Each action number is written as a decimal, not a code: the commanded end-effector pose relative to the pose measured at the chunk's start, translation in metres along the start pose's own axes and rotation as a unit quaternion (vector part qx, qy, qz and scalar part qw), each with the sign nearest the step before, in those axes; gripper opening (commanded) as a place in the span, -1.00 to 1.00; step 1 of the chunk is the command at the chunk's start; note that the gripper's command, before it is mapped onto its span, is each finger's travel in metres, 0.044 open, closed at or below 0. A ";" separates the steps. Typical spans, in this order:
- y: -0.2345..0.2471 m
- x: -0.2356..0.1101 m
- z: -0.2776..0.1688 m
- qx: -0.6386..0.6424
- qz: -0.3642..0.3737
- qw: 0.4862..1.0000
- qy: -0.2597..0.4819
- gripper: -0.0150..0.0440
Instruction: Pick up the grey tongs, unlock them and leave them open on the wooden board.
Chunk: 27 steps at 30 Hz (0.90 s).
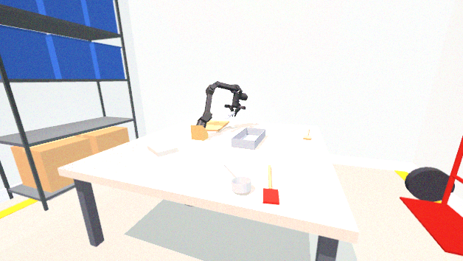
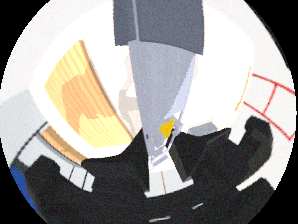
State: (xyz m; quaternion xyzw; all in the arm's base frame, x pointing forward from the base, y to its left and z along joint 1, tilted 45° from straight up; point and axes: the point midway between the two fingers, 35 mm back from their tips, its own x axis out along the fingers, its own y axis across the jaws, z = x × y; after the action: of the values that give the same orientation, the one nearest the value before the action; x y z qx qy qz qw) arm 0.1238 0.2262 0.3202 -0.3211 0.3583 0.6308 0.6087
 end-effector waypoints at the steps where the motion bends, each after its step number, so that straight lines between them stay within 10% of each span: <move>1: 0.011 0.000 0.002 -0.013 -0.005 1.000 0.006 -1.00; 27: 0.085 0.007 0.010 -0.118 -0.024 0.992 0.045 -1.00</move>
State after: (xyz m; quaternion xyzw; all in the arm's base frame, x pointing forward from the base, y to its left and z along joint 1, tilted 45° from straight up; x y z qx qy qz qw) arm 0.0458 0.2411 0.3217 -0.4221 0.3097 0.6396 0.5629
